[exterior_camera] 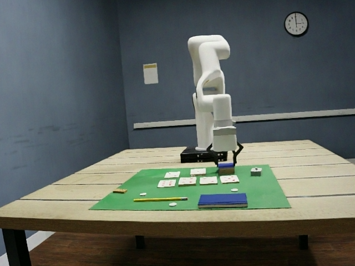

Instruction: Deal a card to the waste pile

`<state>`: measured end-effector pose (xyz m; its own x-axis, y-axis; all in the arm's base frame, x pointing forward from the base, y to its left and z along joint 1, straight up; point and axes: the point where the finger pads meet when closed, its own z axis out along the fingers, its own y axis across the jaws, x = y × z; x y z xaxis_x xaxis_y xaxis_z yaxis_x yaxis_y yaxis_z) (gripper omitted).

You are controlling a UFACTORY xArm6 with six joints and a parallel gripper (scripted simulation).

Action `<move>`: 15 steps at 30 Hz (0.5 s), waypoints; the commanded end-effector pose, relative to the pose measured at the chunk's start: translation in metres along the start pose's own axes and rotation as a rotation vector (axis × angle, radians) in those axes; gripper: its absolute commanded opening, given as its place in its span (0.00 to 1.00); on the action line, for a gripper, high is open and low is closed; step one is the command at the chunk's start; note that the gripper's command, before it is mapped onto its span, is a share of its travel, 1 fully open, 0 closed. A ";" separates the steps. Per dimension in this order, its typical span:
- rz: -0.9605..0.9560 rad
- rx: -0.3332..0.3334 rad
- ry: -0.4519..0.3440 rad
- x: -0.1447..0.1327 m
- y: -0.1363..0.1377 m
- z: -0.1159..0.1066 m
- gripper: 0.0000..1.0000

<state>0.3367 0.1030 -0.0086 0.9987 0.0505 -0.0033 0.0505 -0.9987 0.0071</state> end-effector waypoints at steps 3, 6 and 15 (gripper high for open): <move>0.000 0.001 0.003 0.001 0.000 -0.001 0.74; 0.000 0.001 0.003 0.001 0.000 -0.001 0.74; 0.000 0.001 0.003 0.001 0.000 -0.001 0.74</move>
<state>0.3368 0.1030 -0.0086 0.9987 0.0505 -0.0032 0.0505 -0.9987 0.0070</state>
